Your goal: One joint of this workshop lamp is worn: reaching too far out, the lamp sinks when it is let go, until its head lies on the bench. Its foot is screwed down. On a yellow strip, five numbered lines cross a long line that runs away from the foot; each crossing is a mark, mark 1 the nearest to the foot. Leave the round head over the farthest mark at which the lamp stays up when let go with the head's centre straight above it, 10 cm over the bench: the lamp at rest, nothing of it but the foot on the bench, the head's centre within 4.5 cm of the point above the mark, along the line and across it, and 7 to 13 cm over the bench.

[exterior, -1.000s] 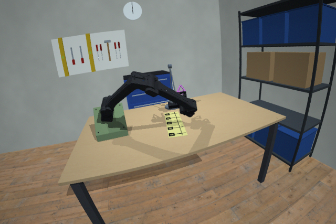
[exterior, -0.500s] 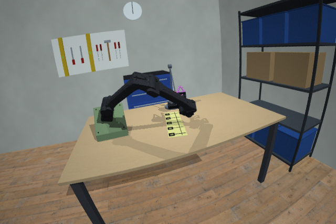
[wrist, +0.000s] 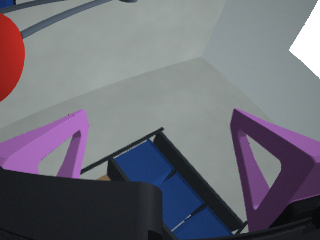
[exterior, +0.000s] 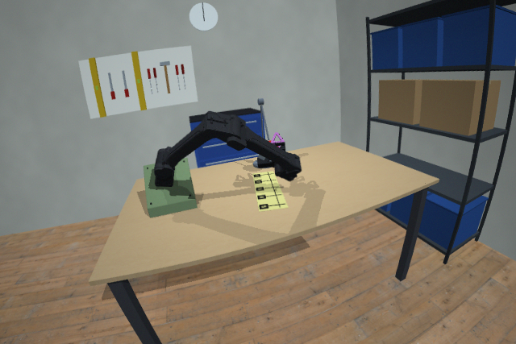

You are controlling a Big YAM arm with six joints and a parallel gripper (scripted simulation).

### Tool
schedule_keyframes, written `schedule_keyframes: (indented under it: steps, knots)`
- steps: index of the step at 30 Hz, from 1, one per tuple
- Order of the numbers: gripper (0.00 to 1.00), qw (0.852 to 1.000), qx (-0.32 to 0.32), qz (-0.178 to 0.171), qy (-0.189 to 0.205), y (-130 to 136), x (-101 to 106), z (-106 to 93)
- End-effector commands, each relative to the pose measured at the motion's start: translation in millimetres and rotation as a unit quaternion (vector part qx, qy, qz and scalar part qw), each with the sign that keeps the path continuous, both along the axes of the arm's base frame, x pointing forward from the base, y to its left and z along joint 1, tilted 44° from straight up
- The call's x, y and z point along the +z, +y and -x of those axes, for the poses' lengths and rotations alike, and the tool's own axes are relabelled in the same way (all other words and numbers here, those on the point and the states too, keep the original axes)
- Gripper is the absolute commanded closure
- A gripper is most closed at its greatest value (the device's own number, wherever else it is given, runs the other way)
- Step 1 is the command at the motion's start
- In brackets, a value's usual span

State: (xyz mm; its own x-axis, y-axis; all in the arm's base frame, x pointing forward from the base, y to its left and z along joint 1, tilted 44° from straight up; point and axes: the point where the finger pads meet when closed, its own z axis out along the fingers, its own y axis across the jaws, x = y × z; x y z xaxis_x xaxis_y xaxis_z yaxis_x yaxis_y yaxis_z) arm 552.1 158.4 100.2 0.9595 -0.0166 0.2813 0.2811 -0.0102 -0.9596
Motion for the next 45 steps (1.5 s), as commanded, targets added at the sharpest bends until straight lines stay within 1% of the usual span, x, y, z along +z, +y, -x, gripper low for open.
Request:
schedule_keyframes:
  steps: [1, 11, 28, 45]
  knots:
    - [0.00, 0.991, -0.070, 0.064, 0.090, 23, 4, -1.3]
    - [0.00, 0.991, -0.068, 0.064, 0.096, 25, -4, -1.3]
    - [0.00, 0.991, -0.076, 0.068, 0.090, 23, -9, 1.3]
    - [0.00, 0.991, -0.076, 0.068, 0.092, 23, -11, 1.6]
